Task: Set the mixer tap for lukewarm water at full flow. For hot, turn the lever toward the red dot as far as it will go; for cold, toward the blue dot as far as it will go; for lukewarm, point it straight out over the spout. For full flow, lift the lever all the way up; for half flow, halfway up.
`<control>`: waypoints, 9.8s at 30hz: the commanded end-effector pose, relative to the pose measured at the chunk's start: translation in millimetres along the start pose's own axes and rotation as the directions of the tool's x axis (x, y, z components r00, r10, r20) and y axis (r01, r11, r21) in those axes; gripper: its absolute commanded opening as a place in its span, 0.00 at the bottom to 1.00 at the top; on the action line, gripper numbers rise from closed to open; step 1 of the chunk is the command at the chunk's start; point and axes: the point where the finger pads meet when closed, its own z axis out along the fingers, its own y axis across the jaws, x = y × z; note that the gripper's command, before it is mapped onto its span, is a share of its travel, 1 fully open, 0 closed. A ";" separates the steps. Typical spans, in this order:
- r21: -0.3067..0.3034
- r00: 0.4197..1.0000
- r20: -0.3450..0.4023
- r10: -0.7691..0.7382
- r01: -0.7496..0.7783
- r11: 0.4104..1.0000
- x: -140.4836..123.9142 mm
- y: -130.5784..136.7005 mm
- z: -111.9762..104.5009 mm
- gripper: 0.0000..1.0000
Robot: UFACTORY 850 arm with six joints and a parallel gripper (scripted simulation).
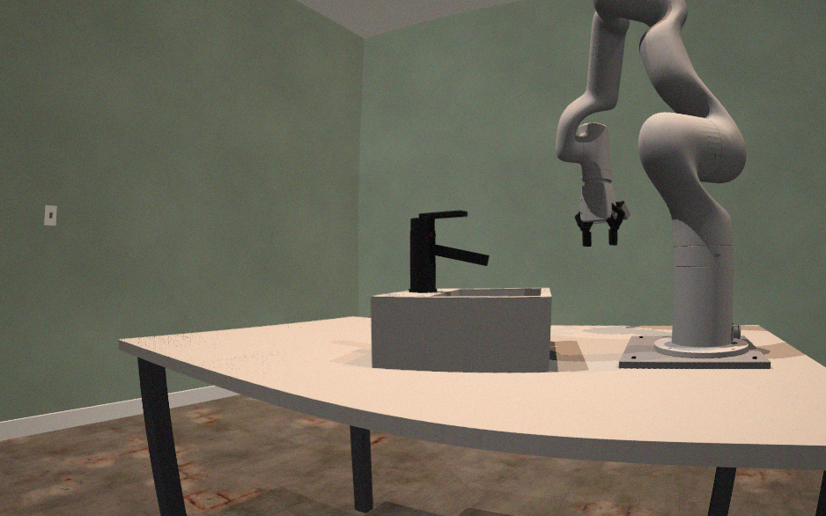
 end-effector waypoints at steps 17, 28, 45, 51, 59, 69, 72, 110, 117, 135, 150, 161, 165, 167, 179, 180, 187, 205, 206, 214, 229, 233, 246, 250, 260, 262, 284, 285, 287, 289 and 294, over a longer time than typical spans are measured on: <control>0.002 1.000 -0.001 0.000 0.000 1.000 0.3 -0.7 -0.8 1.00; -0.003 0.896 -0.005 -0.445 0.445 0.896 -103.1 -43.4 -25.0 1.00; -0.012 0.351 -0.003 -0.936 0.936 0.351 -293.5 -54.4 -66.6 1.00; -0.015 0.135 -0.002 -0.991 0.991 0.135 -338.8 -41.0 -76.8 1.00; -0.016 -0.224 0.003 -0.975 0.974 -0.224 -442.3 -3.2 -101.4 1.00; -0.016 -0.399 0.005 -0.917 0.917 -0.399 -491.4 26.6 -114.3 1.00; -0.016 -0.399 0.005 -0.917 0.917 -0.399 -491.4 26.6 -114.3 0.00; -0.016 -0.399 0.005 -0.917 0.917 -0.399 -491.4 26.6 -114.3 0.00; -0.016 -0.399 0.005 -0.917 0.917 -0.399 -491.4 26.6 -114.3 0.63; -0.016 -0.399 0.005 -0.917 0.917 -0.399 -491.4 26.6 -114.3 0.63; -0.016 -0.399 0.005 -0.917 0.917 -0.399 -491.4 26.6 -114.3 0.63; -0.016 -0.399 0.005 -0.917 0.917 -0.399 -491.3 26.5 -111.7 0.63; -0.016 -0.399 0.005 -0.917 0.917 -0.399 -491.3 26.5 -108.5 0.63; -0.016 -0.399 0.005 -0.917 0.917 -0.399 -491.3 26.4 -106.4 0.63; -0.016 -0.399 0.005 -0.917 0.917 -0.399 -491.0 26.1 -91.9 0.63; -0.016 -0.399 0.005 -0.917 0.917 -0.399 -491.0 26.0 -90.2 0.63; -0.016 -0.399 0.005 -0.917 0.917 -0.399 -490.8 25.8 -81.7 0.63; -0.016 -0.399 0.005 -0.917 0.917 -0.399 -490.4 25.4 -61.9 0.63; -0.016 -0.399 0.005 -0.917 0.917 -0.399 -490.4 25.3 -61.3 0.63; -0.016 -0.399 0.005 -0.917 0.917 -0.399 -490.4 25.3 -59.4 0.63; -0.016 -0.399 0.005 -0.917 0.917 -0.399 -490.4 25.3 -59.4 0.63; -0.016 -0.399 0.005 -0.917 0.917 -0.399 -490.5 25.1 -59.4 0.63; -0.016 -0.399 0.005 -0.917 0.917 -0.399 -490.8 24.7 -59.4 0.63; -0.016 -0.399 0.005 -0.917 0.917 -0.399 -490.8 24.7 -59.4 0.63; -0.016 -0.399 0.005 -0.917 0.917 -0.399 -490.8 24.7 -59.3 0.63; -0.016 -0.399 0.005 -0.917 0.917 -0.399 -490.8 24.7 -59.3 0.63; -0.016 -0.399 0.005 -0.917 0.917 -0.399 -490.7 24.7 -48.3 0.63; -0.016 -0.399 0.005 -0.917 0.917 -0.399 -490.6 24.7 -47.3 0.63; -0.016 -0.399 0.005 -0.917 0.917 -0.399 -490.6 24.7 -45.2 0.63; -0.016 -0.399 0.005 -0.917 0.917 -0.399 -490.6 24.7 -45.2 0.63; -0.016 -0.399 0.005 -0.917 0.917 -0.399 -490.5 24.7 -39.8 0.63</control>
